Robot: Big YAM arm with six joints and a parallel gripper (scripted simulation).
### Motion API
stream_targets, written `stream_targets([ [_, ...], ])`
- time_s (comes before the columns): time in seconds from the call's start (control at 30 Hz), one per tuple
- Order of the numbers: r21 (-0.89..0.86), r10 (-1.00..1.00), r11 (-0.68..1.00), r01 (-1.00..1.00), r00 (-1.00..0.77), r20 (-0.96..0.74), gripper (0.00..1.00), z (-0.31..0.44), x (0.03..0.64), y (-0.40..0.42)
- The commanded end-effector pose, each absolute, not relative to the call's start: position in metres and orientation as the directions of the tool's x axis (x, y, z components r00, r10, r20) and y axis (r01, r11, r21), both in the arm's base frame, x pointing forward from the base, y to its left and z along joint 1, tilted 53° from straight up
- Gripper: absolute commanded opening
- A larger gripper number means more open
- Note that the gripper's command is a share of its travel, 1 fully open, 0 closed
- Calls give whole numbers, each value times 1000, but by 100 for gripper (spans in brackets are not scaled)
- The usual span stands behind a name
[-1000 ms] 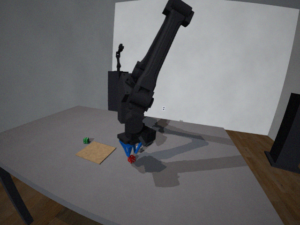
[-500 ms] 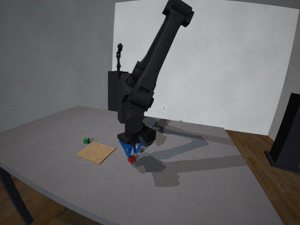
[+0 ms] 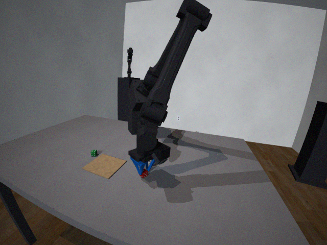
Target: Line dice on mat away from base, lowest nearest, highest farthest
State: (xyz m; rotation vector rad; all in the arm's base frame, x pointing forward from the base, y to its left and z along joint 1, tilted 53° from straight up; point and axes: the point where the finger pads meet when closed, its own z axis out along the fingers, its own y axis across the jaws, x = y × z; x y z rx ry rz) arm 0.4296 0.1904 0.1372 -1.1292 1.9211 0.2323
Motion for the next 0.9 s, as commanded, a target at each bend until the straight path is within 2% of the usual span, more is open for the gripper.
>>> stream_targets([
  [0.0, -250, -611, 576, -778, -206, -765, 39, 137, 437, 196],
  [0.87, -246, -613, 578, -778, -215, -760, 39, 128, 442, 198],
])
